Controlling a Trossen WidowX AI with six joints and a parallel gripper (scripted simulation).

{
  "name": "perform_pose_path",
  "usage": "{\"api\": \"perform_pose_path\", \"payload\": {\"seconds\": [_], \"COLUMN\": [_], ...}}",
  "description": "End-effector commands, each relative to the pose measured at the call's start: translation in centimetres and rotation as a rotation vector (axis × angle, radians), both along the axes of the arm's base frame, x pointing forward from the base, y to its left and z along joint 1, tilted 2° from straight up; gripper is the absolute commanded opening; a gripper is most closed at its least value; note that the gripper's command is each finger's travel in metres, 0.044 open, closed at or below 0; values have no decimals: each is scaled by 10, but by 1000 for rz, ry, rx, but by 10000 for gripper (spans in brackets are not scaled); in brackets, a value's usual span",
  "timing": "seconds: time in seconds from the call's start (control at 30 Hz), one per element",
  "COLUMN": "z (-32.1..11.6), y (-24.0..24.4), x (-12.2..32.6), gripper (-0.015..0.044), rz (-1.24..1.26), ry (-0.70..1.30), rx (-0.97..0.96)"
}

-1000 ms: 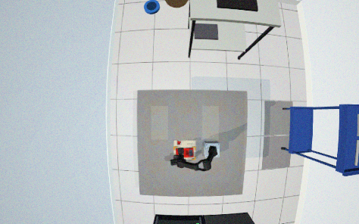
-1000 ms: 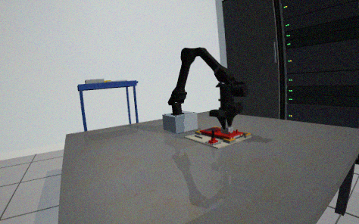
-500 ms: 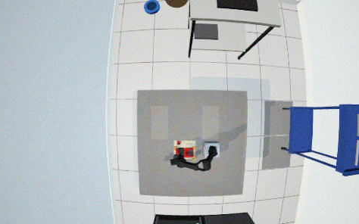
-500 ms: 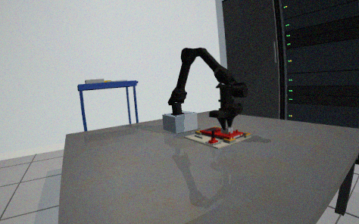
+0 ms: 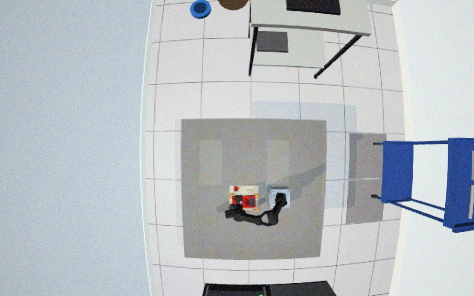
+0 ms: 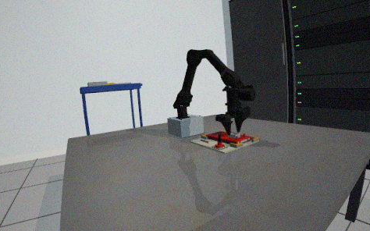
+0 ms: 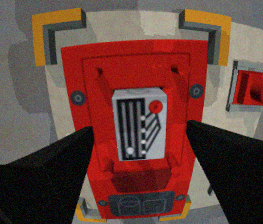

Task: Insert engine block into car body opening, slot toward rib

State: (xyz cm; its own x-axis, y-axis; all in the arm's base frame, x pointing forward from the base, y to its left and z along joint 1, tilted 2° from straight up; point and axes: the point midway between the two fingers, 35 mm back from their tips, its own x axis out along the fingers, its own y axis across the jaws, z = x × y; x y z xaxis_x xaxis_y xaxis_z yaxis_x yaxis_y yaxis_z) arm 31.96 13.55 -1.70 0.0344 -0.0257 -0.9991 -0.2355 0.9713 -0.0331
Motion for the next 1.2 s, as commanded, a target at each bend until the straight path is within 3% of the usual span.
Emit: {"api": "perform_pose_path", "payload": {"seconds": [0.0, 0.03, 0.7, 1.17], "z": [0, 0, 14, 14], "y": [0, 0, 0, 0], "x": [0, 0, -1, -1], "gripper": [421, 440, 440, 72], "rz": [0, 0, -5, -5], "ry": [-1, -1, 0, 0], "rx": [-1, -1, 2, 2]}}
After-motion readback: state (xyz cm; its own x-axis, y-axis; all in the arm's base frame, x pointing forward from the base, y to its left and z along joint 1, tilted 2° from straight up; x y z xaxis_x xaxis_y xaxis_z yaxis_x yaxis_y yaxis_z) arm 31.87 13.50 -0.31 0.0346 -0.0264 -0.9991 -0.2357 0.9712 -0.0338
